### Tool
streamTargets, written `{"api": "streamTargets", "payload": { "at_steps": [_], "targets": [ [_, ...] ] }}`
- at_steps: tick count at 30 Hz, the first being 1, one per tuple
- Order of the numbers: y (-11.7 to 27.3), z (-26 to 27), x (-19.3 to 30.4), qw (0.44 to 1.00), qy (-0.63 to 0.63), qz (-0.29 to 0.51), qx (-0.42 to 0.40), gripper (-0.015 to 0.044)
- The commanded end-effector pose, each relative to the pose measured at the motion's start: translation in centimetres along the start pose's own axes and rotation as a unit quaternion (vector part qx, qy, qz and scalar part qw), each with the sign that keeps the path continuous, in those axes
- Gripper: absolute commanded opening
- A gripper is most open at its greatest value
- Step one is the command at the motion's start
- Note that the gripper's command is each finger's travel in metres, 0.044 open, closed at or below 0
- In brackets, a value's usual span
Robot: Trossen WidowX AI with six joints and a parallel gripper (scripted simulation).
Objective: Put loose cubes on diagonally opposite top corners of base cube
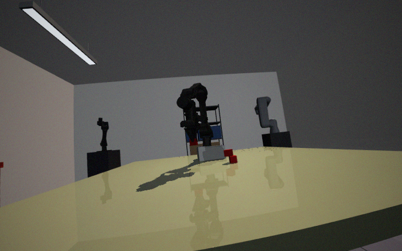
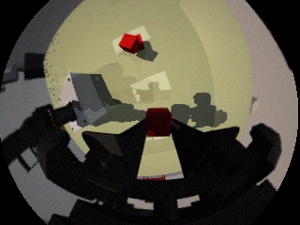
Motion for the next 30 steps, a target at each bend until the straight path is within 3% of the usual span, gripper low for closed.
{"api": "streamTargets", "payload": {
  "at_steps": [1,30],
  "targets": [
    [0.1,-0.4,-1.1,1.0,-0.011,0.0,0.001,0.0105],
    [-0.3,-2.0,-10.1,0.993,-0.118,-0.003,0.003,0.0105]
  ]
}}
Point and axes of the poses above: the point midway between the two fingers, 35 mm back from their tips, its own y axis back along the fingers, its own z axis across the jaws, x = y × z, the point moved 7 cm from there along y, back along the fingers, and after that the axes turned 12 degrees about y, right-handed, at the moved point
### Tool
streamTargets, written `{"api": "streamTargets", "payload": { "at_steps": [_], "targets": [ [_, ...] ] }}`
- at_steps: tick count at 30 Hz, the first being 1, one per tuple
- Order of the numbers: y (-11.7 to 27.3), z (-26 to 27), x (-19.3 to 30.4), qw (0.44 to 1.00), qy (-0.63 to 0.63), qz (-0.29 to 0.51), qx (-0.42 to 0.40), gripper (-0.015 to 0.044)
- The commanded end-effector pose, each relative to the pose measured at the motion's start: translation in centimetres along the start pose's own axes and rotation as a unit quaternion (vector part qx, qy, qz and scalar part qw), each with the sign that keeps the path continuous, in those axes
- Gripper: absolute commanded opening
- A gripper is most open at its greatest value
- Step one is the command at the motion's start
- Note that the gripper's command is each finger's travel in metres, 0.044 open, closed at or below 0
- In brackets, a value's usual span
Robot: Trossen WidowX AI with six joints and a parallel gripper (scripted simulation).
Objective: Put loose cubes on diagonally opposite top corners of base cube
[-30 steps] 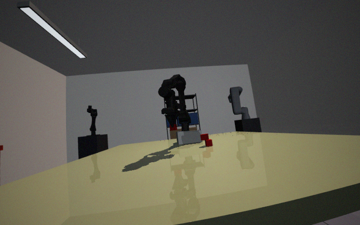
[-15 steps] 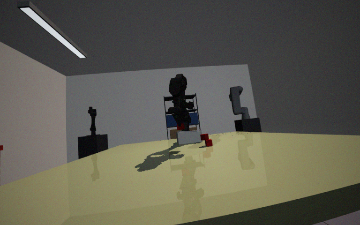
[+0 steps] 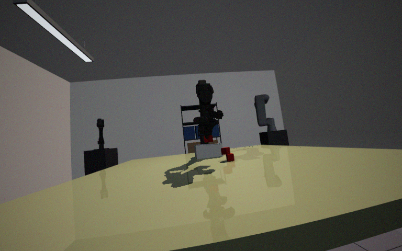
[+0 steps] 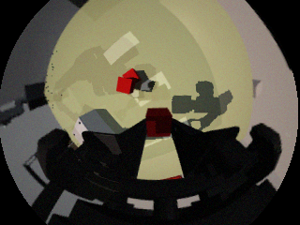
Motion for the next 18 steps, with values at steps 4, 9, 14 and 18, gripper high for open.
{"api": "streamTargets", "payload": {
  "at_steps": [4,9,14,18],
  "targets": [
    [-0.1,0.4,-2.3,1.0,-0.028,-0.004,0.001,0.0105],
    [-0.2,0.8,-3.9,0.999,-0.046,-0.005,0.0,0.0105],
    [-0.3,1.3,-5.5,0.998,-0.065,-0.006,0.0,0.0105],
    [-0.3,1.7,-6.7,0.997,-0.08,-0.006,-0.001,0.0105]
  ]
}}
Point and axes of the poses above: the point midway between the two fingers, 35 mm back from their tips, its own y axis back along the fingers, its own z axis across the jaws, x = y × z, the point moved 7 cm from there along y, back along the fingers, and after that the axes turned 12 degrees about y, right-handed, at the moved point
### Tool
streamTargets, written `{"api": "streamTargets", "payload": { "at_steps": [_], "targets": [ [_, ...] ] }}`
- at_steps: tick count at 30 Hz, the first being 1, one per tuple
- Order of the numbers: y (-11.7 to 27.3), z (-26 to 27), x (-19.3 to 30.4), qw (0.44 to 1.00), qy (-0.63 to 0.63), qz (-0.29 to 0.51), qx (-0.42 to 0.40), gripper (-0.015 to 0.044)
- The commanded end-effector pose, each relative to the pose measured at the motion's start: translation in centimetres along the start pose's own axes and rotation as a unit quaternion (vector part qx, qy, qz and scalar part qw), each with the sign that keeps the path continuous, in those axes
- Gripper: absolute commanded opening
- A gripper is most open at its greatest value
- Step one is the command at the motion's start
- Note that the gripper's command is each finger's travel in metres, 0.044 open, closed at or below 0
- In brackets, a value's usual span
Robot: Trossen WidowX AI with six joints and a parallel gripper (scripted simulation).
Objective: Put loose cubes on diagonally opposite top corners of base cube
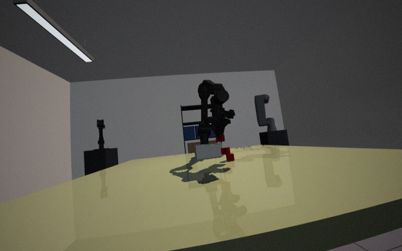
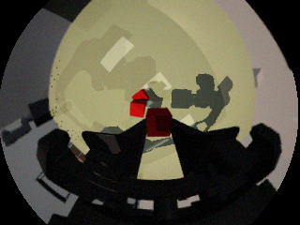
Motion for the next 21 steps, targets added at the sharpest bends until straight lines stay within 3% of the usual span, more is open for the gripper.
{"api": "streamTargets", "payload": {
  "at_steps": [1,21],
  "targets": [
    [-0.1,0.6,-1.3,1.0,-0.017,-0.004,-0.001,0.0105],
    [-1.7,2.8,-4.5,0.997,-0.079,-0.013,-0.008,0.0105]
  ]
}}
Point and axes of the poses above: the point midway between the two fingers, 35 mm back from their tips, its own y axis back along the fingers, its own z axis across the jaws, x = y × z, the point moved 7 cm from there along y, back along the fingers, and after that the axes turned 12 degrees about y, right-handed, at the moved point
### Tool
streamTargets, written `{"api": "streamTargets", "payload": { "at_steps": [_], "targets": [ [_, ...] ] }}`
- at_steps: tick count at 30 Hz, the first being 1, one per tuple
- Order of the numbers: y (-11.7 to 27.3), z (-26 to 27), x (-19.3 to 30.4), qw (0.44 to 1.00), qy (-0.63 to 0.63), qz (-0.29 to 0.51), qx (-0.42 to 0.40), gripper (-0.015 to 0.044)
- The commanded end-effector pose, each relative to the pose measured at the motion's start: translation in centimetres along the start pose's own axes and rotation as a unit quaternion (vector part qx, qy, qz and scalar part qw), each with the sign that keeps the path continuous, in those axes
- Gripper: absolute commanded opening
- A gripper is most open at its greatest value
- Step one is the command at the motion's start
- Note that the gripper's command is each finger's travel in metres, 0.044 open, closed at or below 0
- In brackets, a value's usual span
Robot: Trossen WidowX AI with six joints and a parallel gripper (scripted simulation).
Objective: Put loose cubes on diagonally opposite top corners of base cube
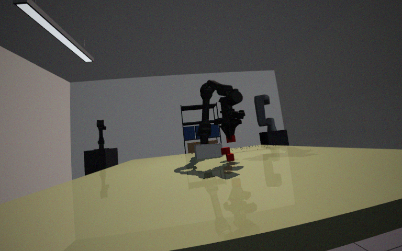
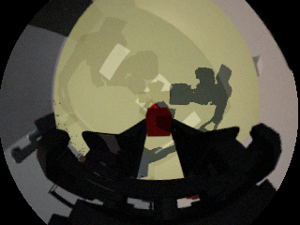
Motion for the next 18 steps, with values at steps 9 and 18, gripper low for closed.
{"api": "streamTargets", "payload": {
  "at_steps": [9,18],
  "targets": [
    [-2.6,0.0,0.4,0.999,-0.032,-0.012,-0.013,0.0105],
    [-2.6,0.0,0.4,0.999,-0.032,-0.012,-0.013,0.0105]
  ]
}}
Point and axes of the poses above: the point midway between the two fingers, 35 mm back from their tips, its own y axis back along the fingers, its own z axis across the jaws, x = y × z, the point moved 7 cm from there along y, back along the fingers, and after that the axes turned 12 degrees about y, right-handed, at the moved point
